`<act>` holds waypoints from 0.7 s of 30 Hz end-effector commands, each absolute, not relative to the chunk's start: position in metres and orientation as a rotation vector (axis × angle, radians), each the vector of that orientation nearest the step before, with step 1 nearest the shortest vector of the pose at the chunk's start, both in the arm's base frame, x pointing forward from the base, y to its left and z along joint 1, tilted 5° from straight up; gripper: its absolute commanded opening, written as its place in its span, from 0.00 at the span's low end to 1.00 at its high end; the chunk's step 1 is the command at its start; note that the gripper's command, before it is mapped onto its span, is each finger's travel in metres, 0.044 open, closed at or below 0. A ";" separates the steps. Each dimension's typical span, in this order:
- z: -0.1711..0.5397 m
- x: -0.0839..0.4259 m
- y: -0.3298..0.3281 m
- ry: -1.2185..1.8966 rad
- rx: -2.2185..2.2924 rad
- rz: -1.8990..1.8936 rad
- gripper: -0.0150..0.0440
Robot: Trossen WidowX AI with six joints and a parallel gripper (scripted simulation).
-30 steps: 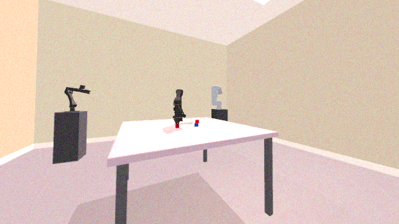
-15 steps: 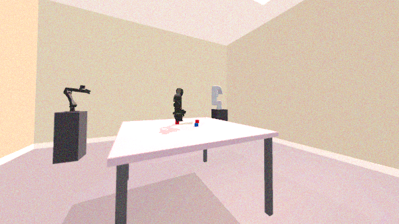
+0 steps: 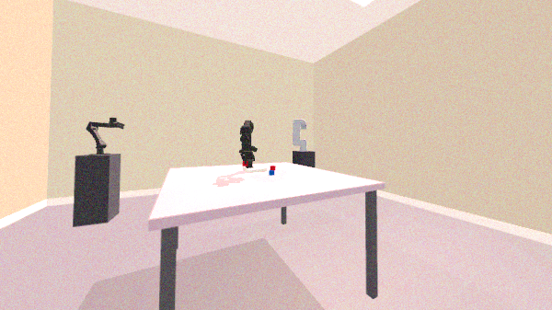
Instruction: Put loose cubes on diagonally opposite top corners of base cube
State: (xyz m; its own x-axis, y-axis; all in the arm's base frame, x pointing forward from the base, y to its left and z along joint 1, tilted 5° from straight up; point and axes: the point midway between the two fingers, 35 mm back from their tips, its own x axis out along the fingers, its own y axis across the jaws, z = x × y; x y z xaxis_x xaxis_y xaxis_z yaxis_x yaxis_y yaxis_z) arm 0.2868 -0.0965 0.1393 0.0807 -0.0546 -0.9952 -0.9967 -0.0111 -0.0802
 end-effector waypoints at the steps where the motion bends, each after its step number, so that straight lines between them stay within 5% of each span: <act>1: 0.154 0.287 -0.095 1.162 -1.310 1.125 0.43; 21: 0.163 0.293 -0.067 1.262 -1.076 0.923 0.43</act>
